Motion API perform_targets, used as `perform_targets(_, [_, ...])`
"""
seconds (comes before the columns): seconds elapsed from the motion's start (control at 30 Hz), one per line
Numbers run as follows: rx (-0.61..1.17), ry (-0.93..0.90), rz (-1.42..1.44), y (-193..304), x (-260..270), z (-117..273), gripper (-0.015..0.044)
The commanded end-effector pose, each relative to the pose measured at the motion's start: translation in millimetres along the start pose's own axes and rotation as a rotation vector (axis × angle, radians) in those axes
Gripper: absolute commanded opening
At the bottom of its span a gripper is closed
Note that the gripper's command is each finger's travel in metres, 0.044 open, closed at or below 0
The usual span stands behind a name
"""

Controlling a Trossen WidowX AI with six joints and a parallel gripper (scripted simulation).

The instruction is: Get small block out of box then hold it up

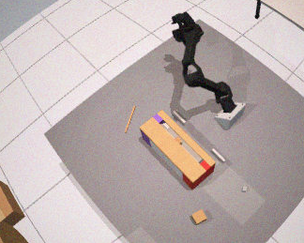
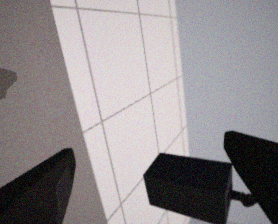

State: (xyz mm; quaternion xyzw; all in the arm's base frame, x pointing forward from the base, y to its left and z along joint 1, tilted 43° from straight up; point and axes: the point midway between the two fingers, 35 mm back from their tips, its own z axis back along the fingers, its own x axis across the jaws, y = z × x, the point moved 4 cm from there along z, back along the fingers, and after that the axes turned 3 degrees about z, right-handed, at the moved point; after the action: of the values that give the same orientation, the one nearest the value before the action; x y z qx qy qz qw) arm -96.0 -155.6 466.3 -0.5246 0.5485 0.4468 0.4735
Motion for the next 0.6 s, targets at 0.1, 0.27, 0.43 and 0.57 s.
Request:
perform_targets(0.1, [-0.024,-0.005,-0.059,-2.0,1.5,-6.1,0.04])
perform_targets(0.27, [-0.106,-0.038,-0.263,-12.2,7.8,-28.2,0.04])
perform_targets(0.43, [-0.181,-0.096,-0.457,-27.9,15.8,-50.4,0.04])
perform_targets(0.57, [-0.233,-0.156,-0.601,-44.1,23.0,-66.9,0.04])
